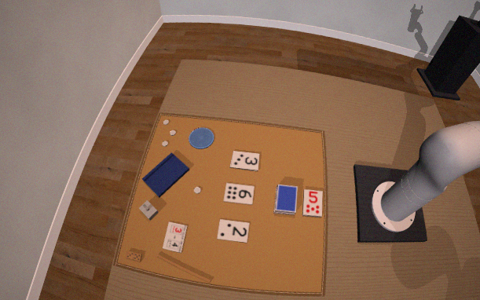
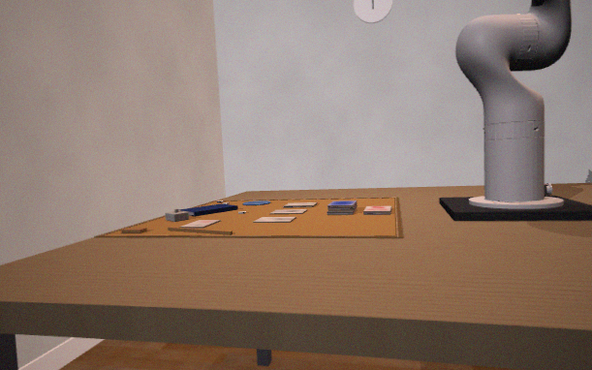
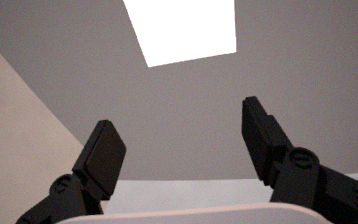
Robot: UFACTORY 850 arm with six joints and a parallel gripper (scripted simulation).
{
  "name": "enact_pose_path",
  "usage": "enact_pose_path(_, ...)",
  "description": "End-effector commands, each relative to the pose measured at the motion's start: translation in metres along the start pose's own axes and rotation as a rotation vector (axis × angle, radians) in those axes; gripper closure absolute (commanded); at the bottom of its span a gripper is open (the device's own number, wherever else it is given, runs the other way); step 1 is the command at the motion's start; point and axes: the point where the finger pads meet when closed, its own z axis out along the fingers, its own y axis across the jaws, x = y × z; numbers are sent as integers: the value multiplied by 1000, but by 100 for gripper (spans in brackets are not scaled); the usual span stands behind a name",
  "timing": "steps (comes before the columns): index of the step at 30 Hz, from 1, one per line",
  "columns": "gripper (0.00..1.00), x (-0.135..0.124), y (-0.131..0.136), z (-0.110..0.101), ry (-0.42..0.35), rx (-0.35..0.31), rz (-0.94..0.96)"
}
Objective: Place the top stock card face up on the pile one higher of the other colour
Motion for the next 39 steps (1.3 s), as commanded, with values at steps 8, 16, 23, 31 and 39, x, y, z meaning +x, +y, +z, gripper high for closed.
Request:
enact_pose_path(8, 0, 1, 0, 0, 1, 0, 0)
enact_pose_path(16, 0, 1, 0, 0, 1, 0, 0)
enact_pose_path(23, 0, -5, -8, -1, -7, 21, -4)
enact_pose_path(31, 0, -49, -84, -25, -66, 233, -43)
enact_pose_path(39, 0, -91, -185, -75, -97, 516, -90)
